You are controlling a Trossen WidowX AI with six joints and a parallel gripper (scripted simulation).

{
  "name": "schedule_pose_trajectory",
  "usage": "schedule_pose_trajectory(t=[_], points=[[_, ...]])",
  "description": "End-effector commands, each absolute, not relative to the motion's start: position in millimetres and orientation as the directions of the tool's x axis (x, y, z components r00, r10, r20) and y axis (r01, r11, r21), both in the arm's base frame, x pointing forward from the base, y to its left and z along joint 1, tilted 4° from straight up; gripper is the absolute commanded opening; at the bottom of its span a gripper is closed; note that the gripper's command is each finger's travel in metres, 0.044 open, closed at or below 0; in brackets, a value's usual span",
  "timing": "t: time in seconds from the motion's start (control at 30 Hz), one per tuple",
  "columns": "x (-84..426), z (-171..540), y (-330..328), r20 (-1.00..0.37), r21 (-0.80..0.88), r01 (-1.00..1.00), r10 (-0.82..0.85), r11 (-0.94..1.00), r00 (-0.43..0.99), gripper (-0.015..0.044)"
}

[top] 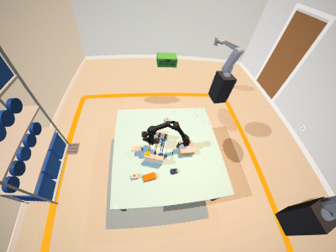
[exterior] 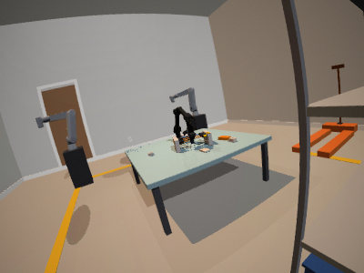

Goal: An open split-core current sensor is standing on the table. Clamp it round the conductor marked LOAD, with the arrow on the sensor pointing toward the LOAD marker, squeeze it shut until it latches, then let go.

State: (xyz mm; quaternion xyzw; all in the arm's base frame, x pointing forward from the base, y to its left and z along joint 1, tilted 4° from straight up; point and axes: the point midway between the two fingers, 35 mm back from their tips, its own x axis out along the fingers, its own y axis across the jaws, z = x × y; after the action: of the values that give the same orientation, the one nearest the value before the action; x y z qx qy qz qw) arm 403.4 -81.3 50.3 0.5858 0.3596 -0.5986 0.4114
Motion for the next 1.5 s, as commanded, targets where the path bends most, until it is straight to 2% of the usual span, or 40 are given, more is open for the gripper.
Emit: schedule_pose_trajectory(t=[0.0,0.97,1.17,1.47], points=[[403.2,50.4,-81.3,-0.997,0.051,0.914,-0.071,-0.403,0.024,0.0279],[403.2,50.4,-81.3,-0.997,0.051,0.914,-0.071,-0.403,0.024,0.0279],[403.2,50.4,-81.3,-0.997,0.051,0.914,-0.071,-0.403,0.024,0.0436],[403.2,50.4,-81.3,-0.997,0.051,0.914,-0.071,-0.403,0.024,0.044]])
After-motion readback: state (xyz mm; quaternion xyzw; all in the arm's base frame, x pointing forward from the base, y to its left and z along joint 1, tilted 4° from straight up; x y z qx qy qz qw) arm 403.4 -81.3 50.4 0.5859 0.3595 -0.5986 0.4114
